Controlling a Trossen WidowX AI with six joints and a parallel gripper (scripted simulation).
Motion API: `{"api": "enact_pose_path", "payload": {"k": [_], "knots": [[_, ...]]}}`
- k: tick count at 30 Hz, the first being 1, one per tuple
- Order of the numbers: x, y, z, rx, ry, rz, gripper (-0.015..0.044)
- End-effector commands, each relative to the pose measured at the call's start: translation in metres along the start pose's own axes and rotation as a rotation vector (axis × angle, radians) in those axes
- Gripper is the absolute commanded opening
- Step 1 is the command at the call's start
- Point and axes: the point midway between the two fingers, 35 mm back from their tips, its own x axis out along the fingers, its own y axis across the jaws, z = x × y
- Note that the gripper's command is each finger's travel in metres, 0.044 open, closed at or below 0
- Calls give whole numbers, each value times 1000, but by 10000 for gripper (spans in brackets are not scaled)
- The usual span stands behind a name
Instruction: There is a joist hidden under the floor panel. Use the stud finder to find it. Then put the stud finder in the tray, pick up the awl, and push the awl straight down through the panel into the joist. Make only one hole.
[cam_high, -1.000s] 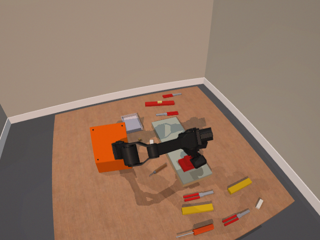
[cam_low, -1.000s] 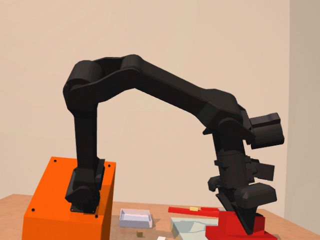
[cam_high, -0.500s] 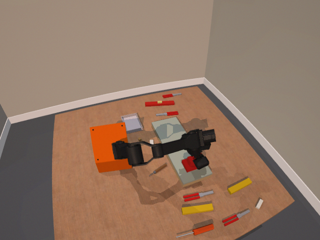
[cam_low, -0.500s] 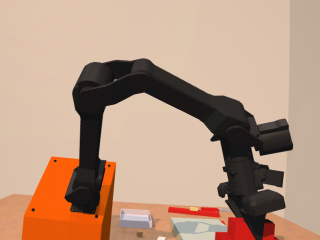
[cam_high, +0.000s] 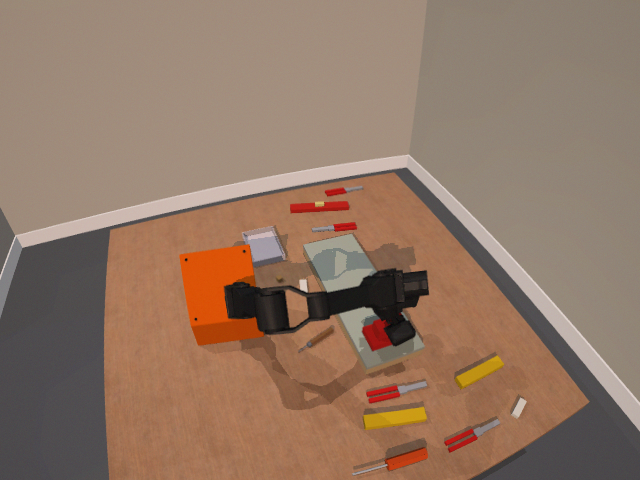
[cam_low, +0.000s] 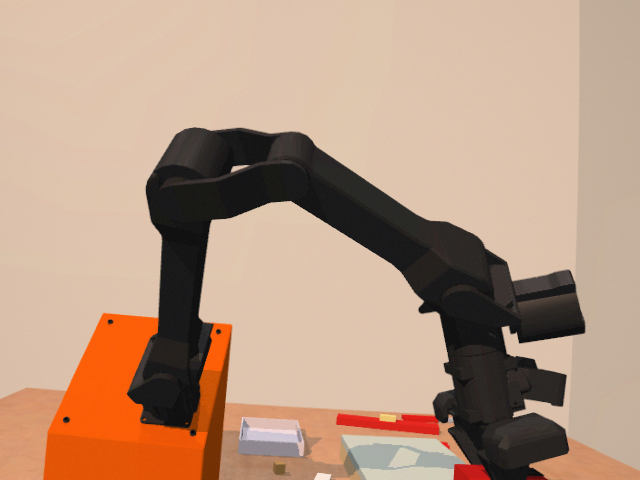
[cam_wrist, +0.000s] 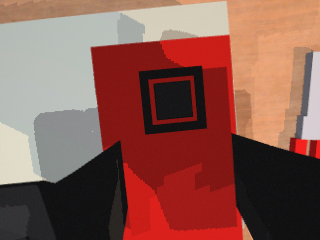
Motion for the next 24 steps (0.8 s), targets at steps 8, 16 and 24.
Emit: {"api": "enact_pose_path", "payload": {"k": [8, 16, 24], "knots": [[16, 3, -6, -12, -3, 4, 0], [27, 3, -9, -12, -3, 4, 0], [33, 3, -11, -12, -3, 3, 0]]}}
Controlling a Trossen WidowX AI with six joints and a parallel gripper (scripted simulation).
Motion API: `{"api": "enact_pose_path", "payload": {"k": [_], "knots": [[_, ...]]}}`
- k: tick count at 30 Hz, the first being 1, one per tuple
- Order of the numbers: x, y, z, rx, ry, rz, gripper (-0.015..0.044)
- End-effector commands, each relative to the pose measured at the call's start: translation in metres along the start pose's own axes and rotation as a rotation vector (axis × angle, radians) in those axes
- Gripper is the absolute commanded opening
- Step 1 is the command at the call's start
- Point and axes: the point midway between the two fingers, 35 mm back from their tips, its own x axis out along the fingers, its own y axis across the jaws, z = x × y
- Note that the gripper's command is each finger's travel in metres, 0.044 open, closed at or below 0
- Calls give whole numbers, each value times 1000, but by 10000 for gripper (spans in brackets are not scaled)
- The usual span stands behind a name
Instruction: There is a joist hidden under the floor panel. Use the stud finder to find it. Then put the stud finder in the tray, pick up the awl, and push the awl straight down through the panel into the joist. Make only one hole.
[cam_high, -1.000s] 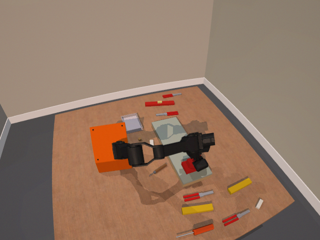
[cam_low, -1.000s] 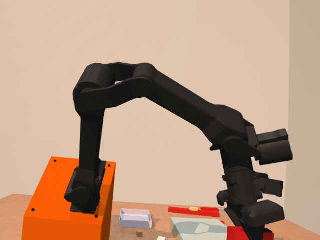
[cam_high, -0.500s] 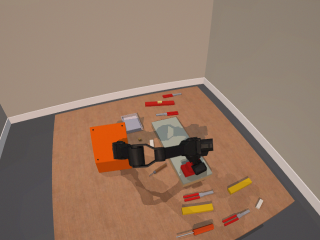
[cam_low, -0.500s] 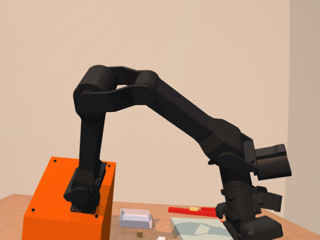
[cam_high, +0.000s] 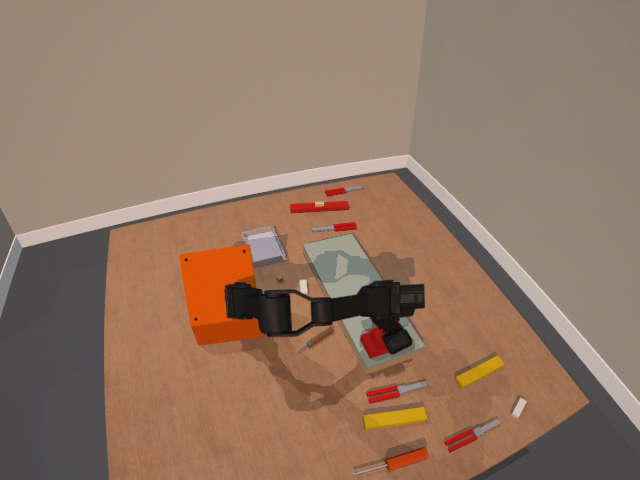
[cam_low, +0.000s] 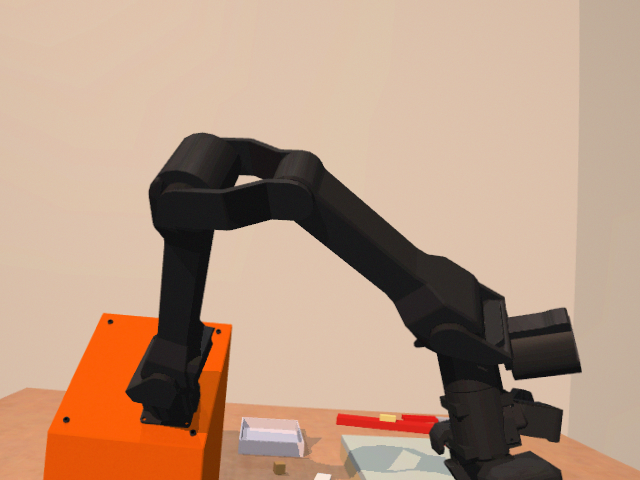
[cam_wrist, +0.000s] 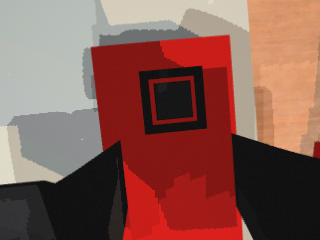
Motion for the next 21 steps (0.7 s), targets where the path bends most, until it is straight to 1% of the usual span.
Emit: {"api": "enact_pose_path", "payload": {"k": [1, 21], "knots": [[1, 5, 0, -11, -5, 7, 0], [1, 71, -1, -11, -4, 10, 0]]}}
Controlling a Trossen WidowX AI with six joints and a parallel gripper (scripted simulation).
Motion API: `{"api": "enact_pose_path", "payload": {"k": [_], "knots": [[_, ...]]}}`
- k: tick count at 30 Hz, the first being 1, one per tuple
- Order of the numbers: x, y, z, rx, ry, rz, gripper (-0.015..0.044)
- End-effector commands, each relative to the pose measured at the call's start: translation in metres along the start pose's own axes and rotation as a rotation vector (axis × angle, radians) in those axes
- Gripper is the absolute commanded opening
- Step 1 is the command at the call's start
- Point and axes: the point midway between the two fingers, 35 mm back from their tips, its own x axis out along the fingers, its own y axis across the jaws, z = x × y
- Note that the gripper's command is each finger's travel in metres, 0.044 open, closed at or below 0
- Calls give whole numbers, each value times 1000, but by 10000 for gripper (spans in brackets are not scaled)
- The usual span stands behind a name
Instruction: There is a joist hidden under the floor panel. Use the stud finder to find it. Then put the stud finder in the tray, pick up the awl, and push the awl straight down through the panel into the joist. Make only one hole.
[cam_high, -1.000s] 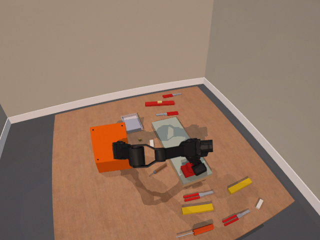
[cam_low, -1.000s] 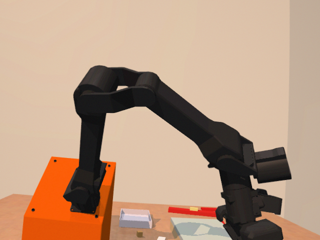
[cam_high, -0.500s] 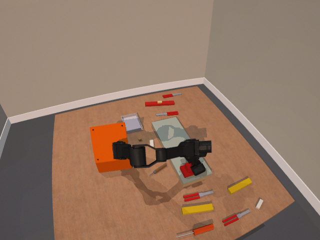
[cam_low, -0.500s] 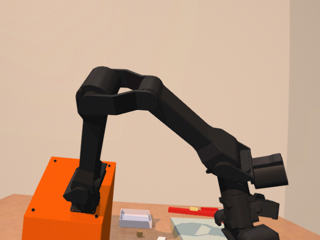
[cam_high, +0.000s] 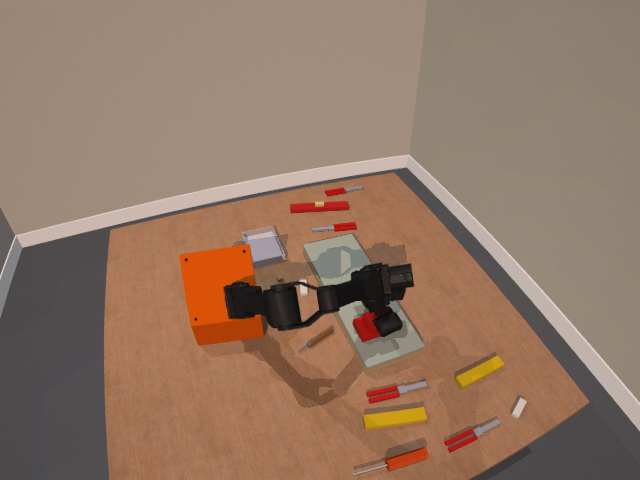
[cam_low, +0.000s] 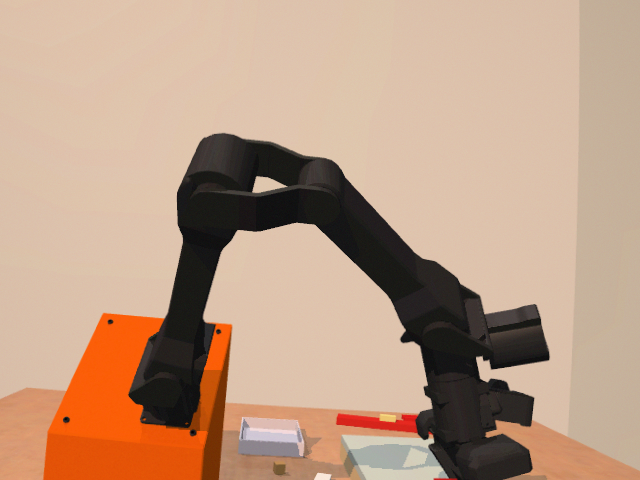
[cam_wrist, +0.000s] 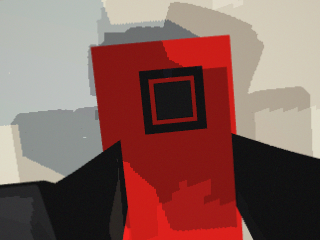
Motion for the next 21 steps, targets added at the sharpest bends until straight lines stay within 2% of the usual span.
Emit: {"api": "enact_pose_path", "payload": {"k": [1, 21], "knots": [[1, 15, -2, -4, 4, 2, 0], [0, 81, -2, -4, 4, 5, 0]]}}
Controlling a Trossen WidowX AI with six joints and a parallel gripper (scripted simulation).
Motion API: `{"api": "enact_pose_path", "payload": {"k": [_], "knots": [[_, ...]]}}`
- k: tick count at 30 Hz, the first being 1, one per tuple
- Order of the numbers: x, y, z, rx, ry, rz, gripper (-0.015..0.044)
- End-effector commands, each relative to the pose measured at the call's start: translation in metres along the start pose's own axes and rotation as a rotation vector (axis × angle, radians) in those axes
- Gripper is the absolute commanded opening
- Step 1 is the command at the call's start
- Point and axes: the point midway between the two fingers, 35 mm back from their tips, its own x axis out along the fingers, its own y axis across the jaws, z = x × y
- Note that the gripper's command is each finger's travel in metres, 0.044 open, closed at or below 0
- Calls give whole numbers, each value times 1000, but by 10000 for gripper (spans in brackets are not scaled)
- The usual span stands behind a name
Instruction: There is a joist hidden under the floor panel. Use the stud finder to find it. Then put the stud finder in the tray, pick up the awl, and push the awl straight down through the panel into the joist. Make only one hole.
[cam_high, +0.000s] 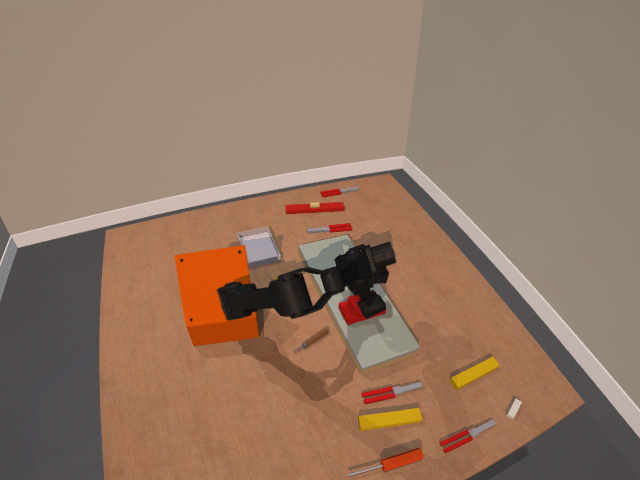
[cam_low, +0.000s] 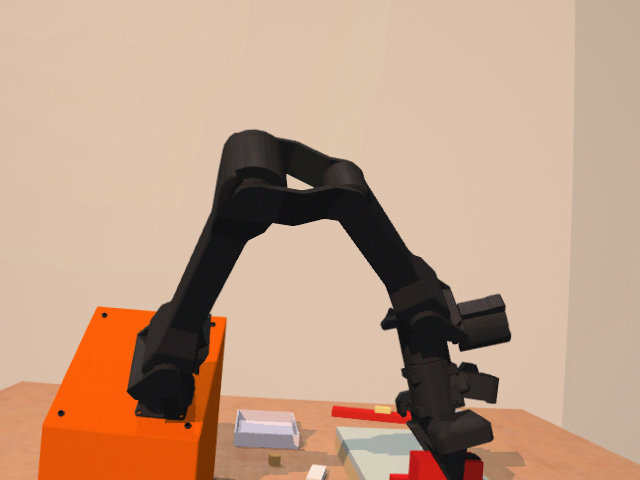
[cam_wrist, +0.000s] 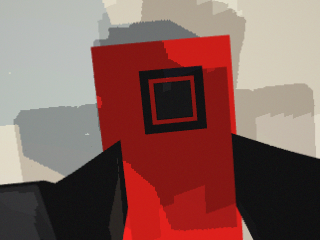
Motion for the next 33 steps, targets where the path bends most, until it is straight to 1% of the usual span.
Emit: {"api": "enact_pose_path", "payload": {"k": [1, 33], "knots": [[0, 15, -2, -3, 2, 1, 0], [-1, 120, -2, 0, 1, 6, 0]]}}
